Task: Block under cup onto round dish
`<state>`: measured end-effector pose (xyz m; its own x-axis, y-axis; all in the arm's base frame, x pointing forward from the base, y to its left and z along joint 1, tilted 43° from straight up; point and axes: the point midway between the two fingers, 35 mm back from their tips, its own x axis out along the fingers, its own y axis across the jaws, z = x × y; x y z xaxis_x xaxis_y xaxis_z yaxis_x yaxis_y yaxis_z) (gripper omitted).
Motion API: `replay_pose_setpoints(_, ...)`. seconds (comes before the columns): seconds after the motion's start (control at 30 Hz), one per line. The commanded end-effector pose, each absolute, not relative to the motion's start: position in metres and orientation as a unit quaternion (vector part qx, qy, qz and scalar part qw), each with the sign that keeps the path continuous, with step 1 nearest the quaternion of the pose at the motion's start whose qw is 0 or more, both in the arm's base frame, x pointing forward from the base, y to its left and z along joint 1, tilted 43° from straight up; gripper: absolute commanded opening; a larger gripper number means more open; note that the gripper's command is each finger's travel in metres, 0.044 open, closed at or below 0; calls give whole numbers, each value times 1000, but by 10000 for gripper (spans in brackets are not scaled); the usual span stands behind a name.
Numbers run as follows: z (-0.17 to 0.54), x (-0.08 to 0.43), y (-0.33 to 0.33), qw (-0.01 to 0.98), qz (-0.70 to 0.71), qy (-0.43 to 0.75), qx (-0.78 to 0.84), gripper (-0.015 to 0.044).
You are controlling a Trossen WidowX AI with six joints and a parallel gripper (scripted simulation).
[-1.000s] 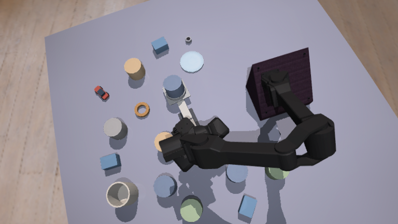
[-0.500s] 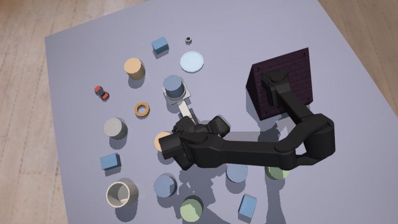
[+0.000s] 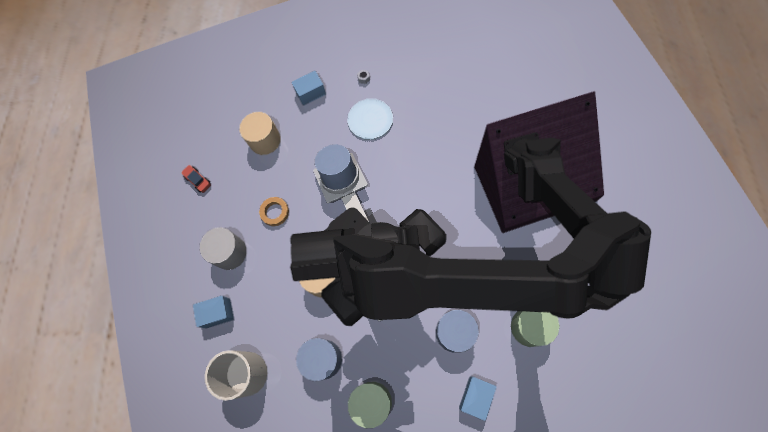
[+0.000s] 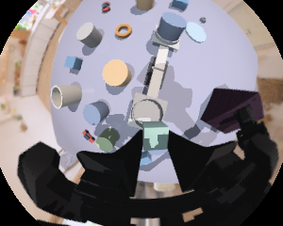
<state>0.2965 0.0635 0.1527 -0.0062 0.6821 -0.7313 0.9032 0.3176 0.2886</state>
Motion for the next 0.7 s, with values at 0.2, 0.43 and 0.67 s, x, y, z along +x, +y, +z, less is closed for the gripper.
replay_pose_setpoints(0.2, 146, 305, 42, 429, -135, 691, 566, 0)
replay_pose_setpoints(0.43, 121, 316, 19, 440, -139, 686, 563, 0)
replay_pose_setpoints(0.67, 95, 323, -3, 445, -139, 687, 558, 0)
